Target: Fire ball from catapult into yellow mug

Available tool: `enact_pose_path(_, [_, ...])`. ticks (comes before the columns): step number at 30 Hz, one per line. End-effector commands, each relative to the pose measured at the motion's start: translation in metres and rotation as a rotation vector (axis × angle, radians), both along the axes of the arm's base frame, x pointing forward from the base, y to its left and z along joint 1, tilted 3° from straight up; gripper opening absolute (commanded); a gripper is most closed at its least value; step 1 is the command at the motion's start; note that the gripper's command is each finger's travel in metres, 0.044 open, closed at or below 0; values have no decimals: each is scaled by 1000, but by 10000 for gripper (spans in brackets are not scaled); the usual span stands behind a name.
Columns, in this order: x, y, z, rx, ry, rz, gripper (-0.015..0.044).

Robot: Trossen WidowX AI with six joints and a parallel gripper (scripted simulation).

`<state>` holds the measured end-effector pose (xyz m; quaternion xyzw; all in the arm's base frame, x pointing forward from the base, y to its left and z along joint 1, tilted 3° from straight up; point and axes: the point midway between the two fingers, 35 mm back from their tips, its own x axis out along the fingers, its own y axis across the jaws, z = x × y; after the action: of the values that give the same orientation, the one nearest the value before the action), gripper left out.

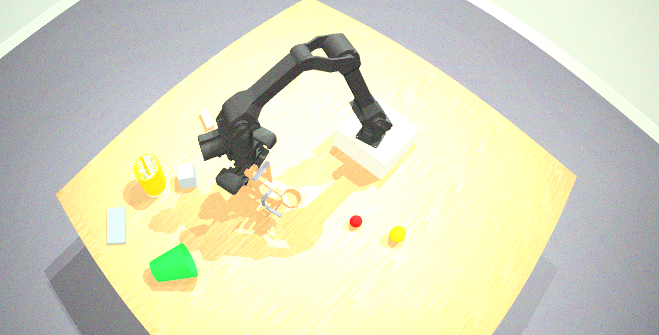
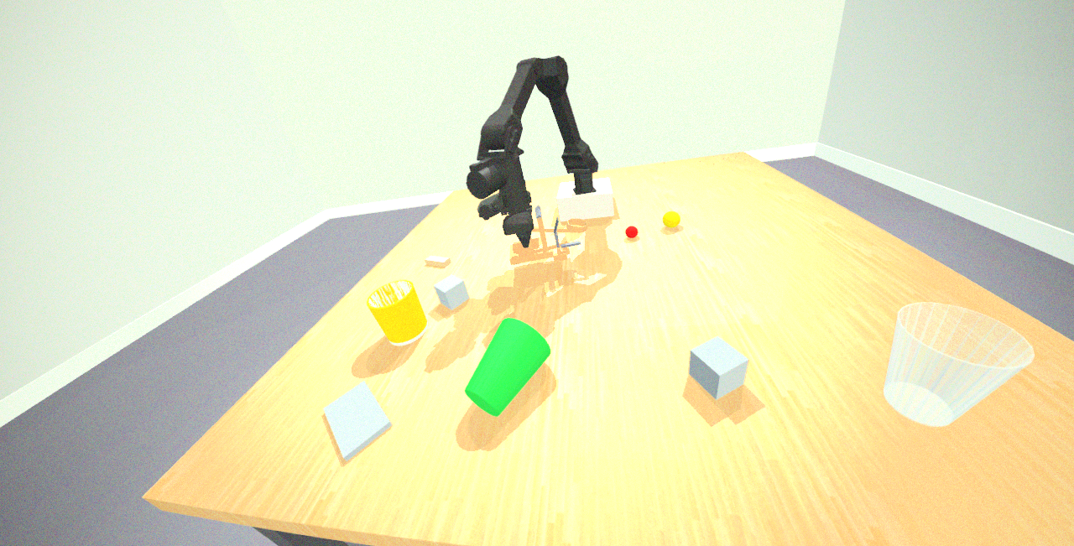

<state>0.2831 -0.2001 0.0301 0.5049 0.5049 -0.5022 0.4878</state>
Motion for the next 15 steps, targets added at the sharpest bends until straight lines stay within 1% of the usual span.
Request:
enact_pose_path(1, [-37, -59, 5, -17, -11, 150, 0])
enact_pose_path(4, [-54, -78, 5, -17, -8, 203, 0])
enact_pose_path(15, [-50, -79, 4, -17, -9, 207, 0])
